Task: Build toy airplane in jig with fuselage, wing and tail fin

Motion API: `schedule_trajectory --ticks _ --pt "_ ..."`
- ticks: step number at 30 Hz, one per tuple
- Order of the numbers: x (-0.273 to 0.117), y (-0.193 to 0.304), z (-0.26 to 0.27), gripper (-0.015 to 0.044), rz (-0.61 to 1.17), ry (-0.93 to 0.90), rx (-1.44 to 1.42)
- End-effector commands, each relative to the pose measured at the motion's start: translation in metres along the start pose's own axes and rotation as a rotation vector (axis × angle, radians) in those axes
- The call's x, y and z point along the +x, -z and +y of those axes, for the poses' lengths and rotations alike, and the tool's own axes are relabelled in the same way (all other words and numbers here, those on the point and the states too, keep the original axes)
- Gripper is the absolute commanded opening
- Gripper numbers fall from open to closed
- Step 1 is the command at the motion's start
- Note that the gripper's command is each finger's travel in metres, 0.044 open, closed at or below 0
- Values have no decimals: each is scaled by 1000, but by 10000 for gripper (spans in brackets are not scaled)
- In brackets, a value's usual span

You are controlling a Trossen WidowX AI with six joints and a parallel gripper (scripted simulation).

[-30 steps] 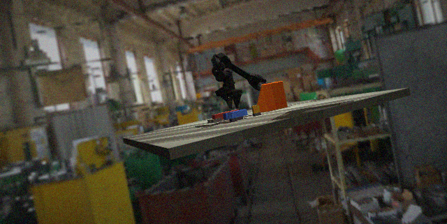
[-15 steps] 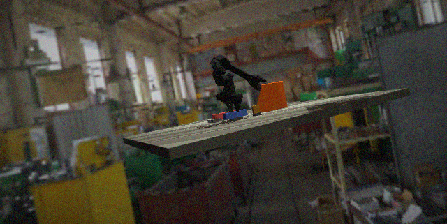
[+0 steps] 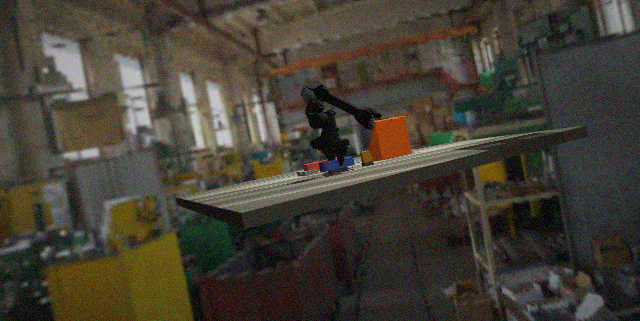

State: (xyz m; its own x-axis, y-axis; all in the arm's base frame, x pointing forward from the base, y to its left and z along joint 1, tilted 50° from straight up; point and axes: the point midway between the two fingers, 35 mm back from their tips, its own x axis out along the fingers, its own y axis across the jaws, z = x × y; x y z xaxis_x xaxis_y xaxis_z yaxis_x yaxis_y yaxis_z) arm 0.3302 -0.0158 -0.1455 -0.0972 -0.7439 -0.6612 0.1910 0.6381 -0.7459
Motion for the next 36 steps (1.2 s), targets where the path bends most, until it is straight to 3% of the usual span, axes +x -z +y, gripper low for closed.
schedule_trajectory --ticks 1,5,13,19,36 --pt "2 1 -1 309 -1 6 -8" --pt "2 1 -1 204 -1 6 -8" --pt "2 1 -1 150 -1 6 -8" --pt "-4 0 0 0 2 2 -7" --pt "-51 -4 4 0 5 -8 -8"
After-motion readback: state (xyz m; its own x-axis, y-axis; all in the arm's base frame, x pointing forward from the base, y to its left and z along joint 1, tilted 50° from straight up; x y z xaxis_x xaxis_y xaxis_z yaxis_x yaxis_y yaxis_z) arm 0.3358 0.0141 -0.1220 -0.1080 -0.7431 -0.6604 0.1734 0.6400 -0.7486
